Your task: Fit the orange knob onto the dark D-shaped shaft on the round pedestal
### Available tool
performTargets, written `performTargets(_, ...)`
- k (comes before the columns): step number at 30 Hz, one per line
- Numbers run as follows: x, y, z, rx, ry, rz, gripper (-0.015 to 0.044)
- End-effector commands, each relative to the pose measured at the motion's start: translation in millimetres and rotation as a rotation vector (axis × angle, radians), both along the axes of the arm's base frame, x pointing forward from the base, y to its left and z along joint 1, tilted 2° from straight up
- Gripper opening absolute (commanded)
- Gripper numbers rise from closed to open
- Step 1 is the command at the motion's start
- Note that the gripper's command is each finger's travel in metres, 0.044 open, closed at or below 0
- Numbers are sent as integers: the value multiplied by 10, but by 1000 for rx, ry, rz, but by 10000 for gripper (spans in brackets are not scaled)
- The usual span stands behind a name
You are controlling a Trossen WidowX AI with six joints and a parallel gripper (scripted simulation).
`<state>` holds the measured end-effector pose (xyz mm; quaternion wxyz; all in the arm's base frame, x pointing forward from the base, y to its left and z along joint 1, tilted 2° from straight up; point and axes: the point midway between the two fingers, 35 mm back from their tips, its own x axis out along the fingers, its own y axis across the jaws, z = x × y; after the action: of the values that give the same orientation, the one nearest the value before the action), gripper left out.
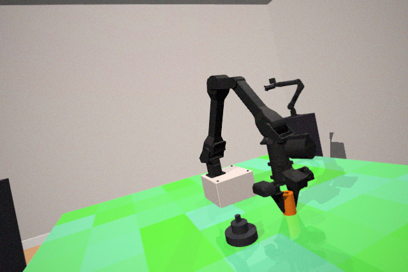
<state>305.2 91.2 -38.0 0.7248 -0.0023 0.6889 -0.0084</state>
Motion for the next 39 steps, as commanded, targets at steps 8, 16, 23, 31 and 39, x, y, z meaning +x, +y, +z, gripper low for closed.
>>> performTargets(8, 54, 33, 430, 1, 0, 4, 0)
performTargets(16, 6, 41, 1105, 2, -1, 4, 0)
performTargets(23, -65, 27, 1400, 1, 0, 4, 0)
performTargets(31, 0, -127, 1354, 0, 0, 4, 0)
performTargets(39, 80, -362, 1293, -4, -4, 4, 0)
